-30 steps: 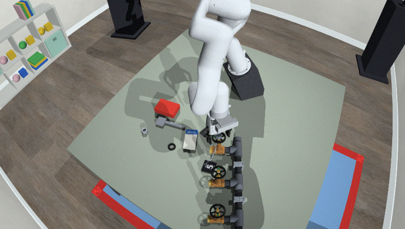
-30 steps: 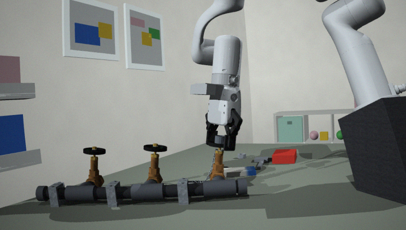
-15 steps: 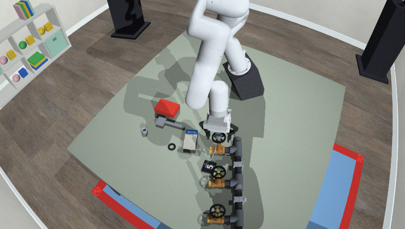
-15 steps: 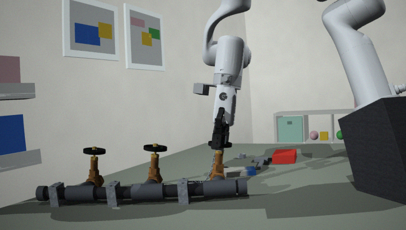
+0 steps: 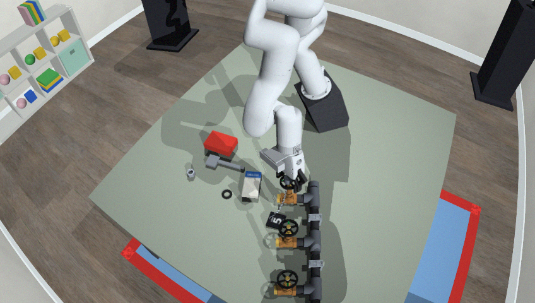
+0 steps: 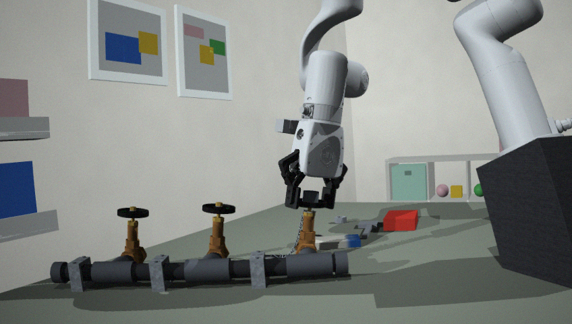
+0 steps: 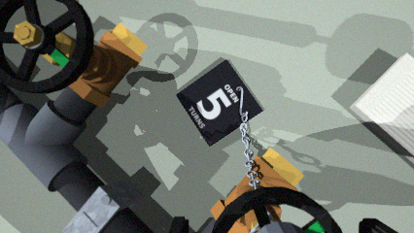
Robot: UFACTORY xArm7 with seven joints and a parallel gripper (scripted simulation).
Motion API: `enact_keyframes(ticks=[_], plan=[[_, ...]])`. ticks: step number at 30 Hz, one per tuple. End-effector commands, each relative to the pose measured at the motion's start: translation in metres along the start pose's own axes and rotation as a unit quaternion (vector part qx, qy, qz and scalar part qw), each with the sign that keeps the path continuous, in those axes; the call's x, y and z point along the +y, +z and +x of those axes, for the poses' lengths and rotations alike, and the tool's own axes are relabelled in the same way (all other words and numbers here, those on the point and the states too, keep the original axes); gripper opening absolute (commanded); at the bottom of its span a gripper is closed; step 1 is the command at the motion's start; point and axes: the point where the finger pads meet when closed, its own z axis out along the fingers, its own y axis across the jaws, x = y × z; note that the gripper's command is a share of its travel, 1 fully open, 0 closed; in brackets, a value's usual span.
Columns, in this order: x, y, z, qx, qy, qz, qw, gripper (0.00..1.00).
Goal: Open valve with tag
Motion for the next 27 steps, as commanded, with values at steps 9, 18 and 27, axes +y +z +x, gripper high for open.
enact_keyframes(ticks=[9,18,27], plan=[[-0.0016,-0.0003,0.0007,0.002,0.314,-0.013,0.949,1.0],[-0.0016,-0.0003,0.0007,0.002,0.5,-0.026,0.866,1.0],[-0.0016,-0.0003,0.0007,0.002,0.524,-0.029,0.851,0.0]])
